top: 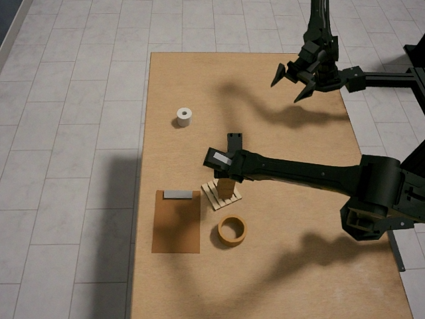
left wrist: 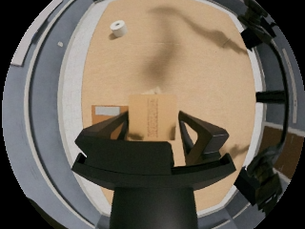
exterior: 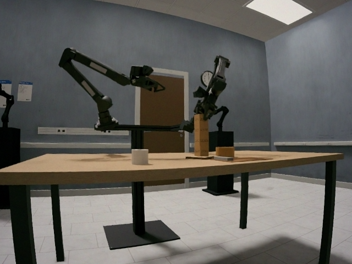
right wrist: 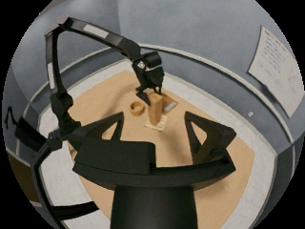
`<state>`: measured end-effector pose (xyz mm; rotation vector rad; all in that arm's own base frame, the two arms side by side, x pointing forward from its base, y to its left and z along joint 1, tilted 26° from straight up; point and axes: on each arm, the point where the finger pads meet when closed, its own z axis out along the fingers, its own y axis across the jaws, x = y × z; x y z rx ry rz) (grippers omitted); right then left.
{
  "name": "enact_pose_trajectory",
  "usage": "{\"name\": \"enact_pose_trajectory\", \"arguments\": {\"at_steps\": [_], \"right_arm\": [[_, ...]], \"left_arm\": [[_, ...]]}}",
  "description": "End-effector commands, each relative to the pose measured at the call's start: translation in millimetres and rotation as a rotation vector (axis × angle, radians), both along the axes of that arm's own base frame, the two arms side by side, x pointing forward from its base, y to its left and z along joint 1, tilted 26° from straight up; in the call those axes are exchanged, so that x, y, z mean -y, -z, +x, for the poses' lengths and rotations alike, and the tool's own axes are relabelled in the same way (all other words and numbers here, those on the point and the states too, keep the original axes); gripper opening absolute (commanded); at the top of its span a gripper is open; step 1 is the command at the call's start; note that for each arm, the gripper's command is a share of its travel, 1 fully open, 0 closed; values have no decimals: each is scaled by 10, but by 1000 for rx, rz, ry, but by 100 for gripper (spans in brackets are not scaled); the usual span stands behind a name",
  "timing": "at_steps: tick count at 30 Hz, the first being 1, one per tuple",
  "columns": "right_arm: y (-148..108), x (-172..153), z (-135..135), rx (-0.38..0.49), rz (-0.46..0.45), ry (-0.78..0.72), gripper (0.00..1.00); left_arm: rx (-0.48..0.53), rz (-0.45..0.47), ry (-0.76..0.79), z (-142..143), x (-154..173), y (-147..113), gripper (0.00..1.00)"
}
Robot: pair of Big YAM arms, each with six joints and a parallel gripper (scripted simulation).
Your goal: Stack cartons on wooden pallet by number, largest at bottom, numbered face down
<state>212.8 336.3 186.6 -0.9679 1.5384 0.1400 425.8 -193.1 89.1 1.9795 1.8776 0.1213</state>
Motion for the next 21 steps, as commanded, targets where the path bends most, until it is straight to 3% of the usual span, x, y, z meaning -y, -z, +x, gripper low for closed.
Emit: {"name": "enact_pose_trajectory", "arguments": {"at_steps": [1,5,8,12,14,17,21], "right_arm": [[-122,-70,18,14,20,-4,100],[-122,-70,18,14,20,-4,100],[-122,-70,18,14,20,-4,100],[-122,-70,18,14,20,-4,100],[-122,-70,18,14,20,-4,100],[-122,-70,18,14,20,-4,100],[-122,-70,18,14,20,-4,100]], "left_arm": [[37,-16,13,10,93,-151,79],[34,-16,7,-93,68,-141,79],[61,-23,-2,28,15,-359,79],[62,-21,-11,7,-49,-457,79],[31,-7,-7,28,-52,-316,79],[31,-7,-1,62,-52,-346,79],[64,-21,0,71,-119,-802,79]]}}
